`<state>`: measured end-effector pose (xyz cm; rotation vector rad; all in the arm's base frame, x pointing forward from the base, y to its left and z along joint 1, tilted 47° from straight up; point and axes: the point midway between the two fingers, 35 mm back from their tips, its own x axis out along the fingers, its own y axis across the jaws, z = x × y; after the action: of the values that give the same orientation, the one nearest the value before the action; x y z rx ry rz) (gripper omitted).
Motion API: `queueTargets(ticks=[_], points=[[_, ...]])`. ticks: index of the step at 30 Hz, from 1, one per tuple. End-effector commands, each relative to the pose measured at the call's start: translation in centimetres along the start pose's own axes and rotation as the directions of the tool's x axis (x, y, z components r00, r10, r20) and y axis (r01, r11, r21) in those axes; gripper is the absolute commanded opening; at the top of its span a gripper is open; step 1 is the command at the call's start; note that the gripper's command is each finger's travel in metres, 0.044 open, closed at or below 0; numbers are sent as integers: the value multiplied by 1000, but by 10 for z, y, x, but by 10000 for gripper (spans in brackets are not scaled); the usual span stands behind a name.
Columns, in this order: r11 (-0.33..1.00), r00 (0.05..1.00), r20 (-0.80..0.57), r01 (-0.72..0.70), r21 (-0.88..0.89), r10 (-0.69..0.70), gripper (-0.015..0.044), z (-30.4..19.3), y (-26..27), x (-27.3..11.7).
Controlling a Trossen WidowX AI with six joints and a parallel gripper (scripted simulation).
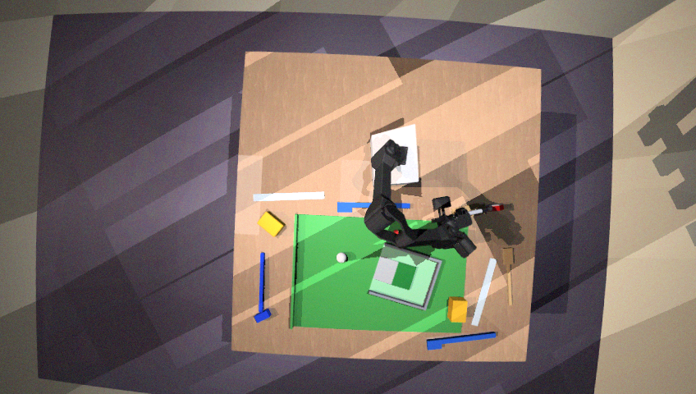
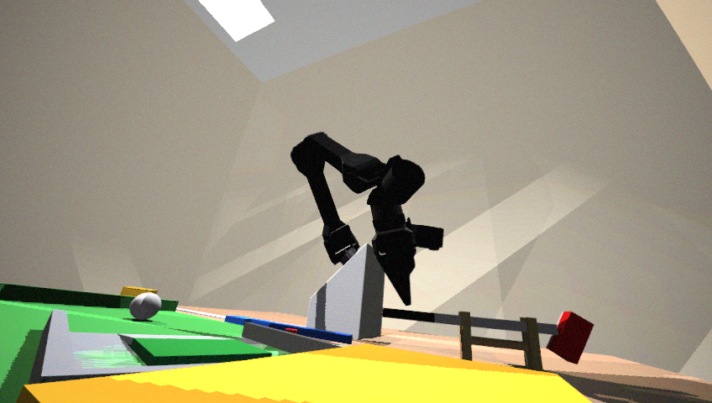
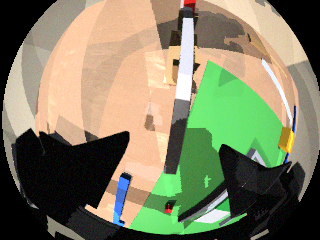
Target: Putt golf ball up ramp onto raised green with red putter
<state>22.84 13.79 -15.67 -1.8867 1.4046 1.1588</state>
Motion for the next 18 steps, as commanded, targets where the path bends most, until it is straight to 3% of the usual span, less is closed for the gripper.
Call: queueTargets(ticks=[1,18], points=[[1000,1000,-6,1,-5,-1,440,-2,1,7],[1000,1000,-8,1,-5,-1,440,-10,1,35]])
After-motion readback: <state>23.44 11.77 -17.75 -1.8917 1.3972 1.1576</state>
